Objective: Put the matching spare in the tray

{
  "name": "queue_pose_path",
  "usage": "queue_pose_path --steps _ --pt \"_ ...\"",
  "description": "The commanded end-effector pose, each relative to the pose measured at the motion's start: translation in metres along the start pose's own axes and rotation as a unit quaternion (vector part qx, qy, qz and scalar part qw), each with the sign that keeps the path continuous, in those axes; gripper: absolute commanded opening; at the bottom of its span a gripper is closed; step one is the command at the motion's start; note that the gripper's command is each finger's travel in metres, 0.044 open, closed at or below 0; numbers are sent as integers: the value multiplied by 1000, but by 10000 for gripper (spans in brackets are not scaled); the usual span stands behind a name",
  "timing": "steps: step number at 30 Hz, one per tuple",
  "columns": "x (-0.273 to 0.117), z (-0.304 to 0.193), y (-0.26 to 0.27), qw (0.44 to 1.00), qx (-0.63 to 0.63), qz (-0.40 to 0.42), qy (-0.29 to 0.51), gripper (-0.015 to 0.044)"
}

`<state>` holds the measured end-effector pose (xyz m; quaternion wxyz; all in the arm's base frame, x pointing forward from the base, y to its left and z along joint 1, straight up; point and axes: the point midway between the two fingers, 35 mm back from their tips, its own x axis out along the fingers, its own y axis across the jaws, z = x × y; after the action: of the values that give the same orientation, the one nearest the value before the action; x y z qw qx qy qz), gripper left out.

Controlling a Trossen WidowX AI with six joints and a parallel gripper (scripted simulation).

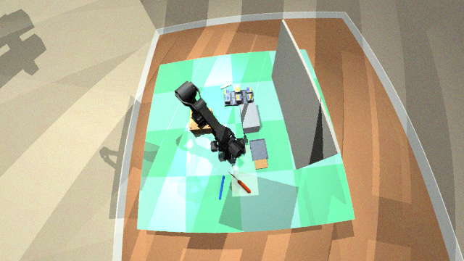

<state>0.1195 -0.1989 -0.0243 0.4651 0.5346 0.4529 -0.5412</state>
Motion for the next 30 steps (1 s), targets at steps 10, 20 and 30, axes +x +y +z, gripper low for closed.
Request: queue_pose_path --steps 10,20,30 --pt "0 0 0 1000 0 0 0 0" --pt "-16 2 2 1000 1 1 0 0" --pt "-79 0 1 1000 3 1 1 0"
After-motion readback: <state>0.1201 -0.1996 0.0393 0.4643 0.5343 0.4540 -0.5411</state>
